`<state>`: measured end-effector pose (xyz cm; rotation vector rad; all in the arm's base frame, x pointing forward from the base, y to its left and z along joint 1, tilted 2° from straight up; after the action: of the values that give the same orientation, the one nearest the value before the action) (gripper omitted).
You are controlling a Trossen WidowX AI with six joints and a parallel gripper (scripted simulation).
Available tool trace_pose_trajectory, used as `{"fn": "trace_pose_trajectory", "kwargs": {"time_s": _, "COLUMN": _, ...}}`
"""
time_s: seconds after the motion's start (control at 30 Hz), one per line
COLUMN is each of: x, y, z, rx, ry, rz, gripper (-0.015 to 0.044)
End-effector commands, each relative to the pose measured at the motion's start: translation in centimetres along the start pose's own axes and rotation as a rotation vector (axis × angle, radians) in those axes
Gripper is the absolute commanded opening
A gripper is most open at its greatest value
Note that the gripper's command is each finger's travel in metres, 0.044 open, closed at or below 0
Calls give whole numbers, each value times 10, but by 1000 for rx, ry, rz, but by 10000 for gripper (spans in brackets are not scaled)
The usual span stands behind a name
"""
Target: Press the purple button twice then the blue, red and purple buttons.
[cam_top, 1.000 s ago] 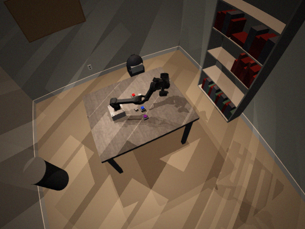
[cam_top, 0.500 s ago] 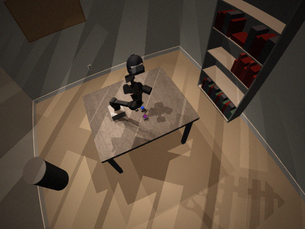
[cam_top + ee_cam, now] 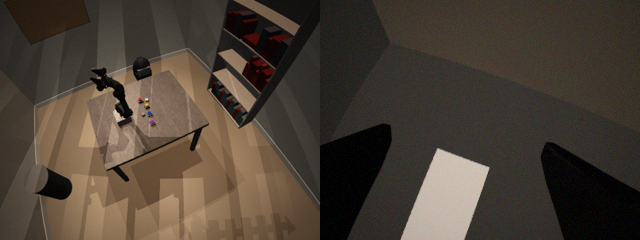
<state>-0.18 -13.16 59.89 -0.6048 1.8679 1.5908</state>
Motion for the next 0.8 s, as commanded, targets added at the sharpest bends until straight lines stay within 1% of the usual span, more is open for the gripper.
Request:
{"fn": "trace_pose_trajectory", "kwargs": {"time_s": 0.0, "x": 17, "y": 27, "z": 50, "rx": 230, "ry": 87, "rz": 5, "gripper": 400}}
{"fn": "trace_pose_trajectory", "kwargs": {"time_s": 0.17, "x": 30, "y": 41, "z": 125, "rx": 548, "ry": 193, "rz": 77, "gripper": 400}}
{"fn": "trace_pose_trajectory", "kwargs": {"time_s": 0.27, "x": 31, "y": 36, "z": 170, "rx": 735, "ry": 254, "rz": 157, "gripper": 400}}
{"fn": "trace_pose_trajectory", "kwargs": {"time_s": 0.37, "x": 28, "y": 21, "z": 212, "rx": 915, "ry": 311, "rz": 264, "gripper": 400}}
{"fn": "trace_pose_trajectory", "kwargs": {"time_s": 0.53, "x": 16, "y": -23, "z": 272, "rx": 1186, "ry": 395, "rz": 499, "gripper": 400}}
{"fn": "trace_pose_trajectory", "kwargs": {"time_s": 0.67, "x": 2, "y": -72, "z": 305, "rx": 1370, "ry": 450, "rz": 730, "gripper": 400}}
{"fn": "trace_pose_trajectory", "kwargs": {"time_s": 0.77, "x": -8, "y": -114, "z": 320, "rx": 1484, "ry": 483, "rz": 927, "gripper": 400}}
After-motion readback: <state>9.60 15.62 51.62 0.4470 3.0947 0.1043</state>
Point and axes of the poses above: the point midway between the two fingers, 35 mm back from their tips, its own y axis out along the fingers, its own z axis across the jaws, x = y × z, the point moved 9 cm from there along -y, back along the fingers
